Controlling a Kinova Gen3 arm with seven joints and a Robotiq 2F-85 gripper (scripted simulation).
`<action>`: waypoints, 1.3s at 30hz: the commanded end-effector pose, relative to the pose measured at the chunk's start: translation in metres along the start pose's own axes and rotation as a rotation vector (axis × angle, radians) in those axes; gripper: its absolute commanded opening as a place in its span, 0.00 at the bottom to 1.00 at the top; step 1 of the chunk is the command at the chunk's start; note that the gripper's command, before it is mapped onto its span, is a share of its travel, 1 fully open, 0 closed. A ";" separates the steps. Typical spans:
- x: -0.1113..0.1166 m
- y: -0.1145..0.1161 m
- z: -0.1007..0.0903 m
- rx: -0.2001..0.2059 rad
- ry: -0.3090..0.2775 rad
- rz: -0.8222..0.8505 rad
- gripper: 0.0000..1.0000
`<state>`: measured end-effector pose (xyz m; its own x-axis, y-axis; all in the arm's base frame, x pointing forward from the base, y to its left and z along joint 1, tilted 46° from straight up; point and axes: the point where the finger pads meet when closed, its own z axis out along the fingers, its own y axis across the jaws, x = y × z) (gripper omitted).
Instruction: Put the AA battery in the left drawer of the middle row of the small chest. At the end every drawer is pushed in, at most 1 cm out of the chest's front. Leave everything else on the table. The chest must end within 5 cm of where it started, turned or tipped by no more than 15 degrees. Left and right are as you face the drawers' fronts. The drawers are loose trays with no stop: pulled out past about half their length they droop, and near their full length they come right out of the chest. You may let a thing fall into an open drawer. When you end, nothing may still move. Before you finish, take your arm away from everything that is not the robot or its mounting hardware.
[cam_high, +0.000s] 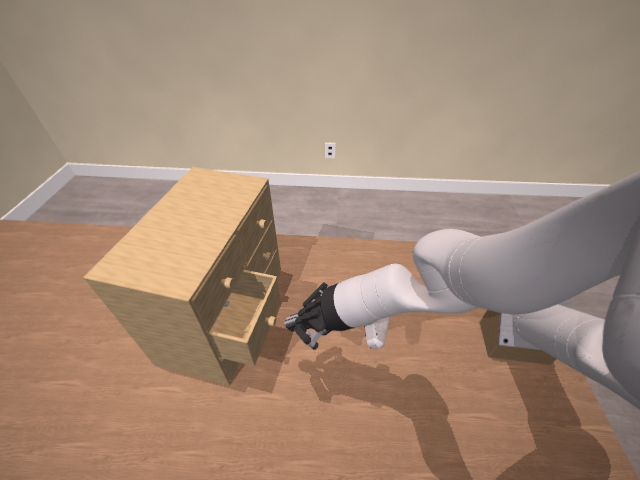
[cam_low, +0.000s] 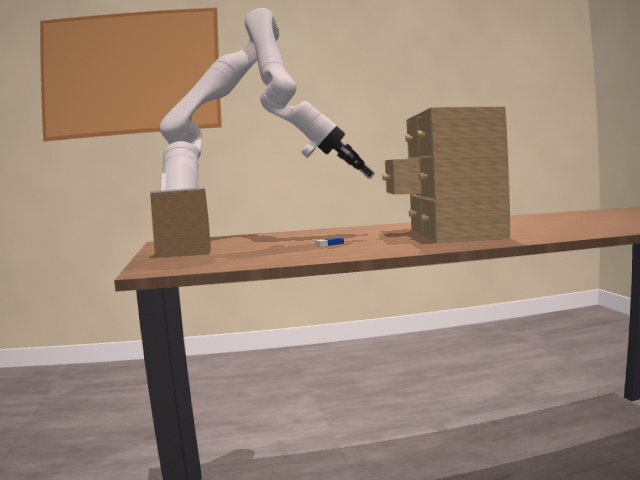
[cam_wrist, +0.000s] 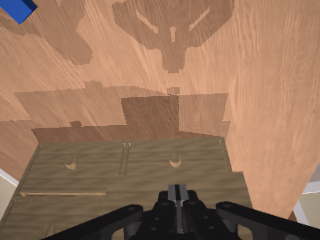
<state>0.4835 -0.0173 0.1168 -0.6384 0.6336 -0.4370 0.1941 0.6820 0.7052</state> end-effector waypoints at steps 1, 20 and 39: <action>-0.001 0.000 0.005 0.000 0.007 0.004 0.00; -0.023 0.000 0.026 0.000 0.007 0.004 0.00; -0.043 0.000 0.047 0.000 0.007 0.005 0.00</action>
<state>0.5422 -0.0278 0.1115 -0.6398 0.6329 -0.4360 0.1930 0.6815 0.7060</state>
